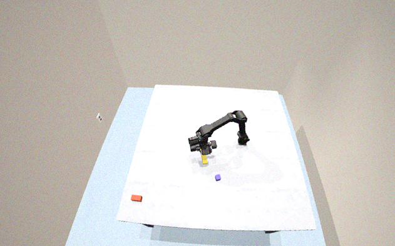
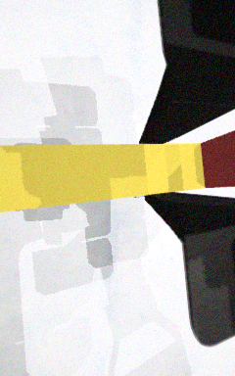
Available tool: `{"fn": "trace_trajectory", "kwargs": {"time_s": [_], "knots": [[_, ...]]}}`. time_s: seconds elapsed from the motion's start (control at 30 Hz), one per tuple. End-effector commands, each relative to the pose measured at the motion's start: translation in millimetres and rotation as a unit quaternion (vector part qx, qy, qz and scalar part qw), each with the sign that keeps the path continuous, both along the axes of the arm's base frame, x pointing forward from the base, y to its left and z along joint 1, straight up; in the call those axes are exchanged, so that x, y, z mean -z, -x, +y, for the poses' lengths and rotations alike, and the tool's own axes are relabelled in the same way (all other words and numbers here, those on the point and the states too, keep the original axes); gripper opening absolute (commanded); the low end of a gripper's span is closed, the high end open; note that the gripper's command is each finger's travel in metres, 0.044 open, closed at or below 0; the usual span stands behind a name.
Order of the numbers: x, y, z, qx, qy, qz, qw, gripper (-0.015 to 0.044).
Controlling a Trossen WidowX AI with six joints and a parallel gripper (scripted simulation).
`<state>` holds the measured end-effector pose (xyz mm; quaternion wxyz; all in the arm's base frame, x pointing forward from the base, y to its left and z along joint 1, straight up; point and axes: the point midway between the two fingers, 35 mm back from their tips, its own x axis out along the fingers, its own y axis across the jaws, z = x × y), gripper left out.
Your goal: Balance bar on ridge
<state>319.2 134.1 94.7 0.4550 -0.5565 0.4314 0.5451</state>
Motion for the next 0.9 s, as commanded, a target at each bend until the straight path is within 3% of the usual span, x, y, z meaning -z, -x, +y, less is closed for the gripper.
{"fn": "trace_trajectory", "kwargs": {"time_s": [0.0, 0.47, 0.67, 0.87], "knots": [[0.2, 0.0, 0.0, 0.000, 0.000, 0.000, 1.000, 0.0000], [0.2, 0.0, 0.0, 0.000, 0.000, 0.000, 1.000, 0.0000], [0.2, 0.0, 0.0, 0.000, 0.000, 0.000, 1.000, 0.0157], [0.2, 0.0, 0.0, 0.000, 0.000, 0.000, 1.000, 0.0167]]}}
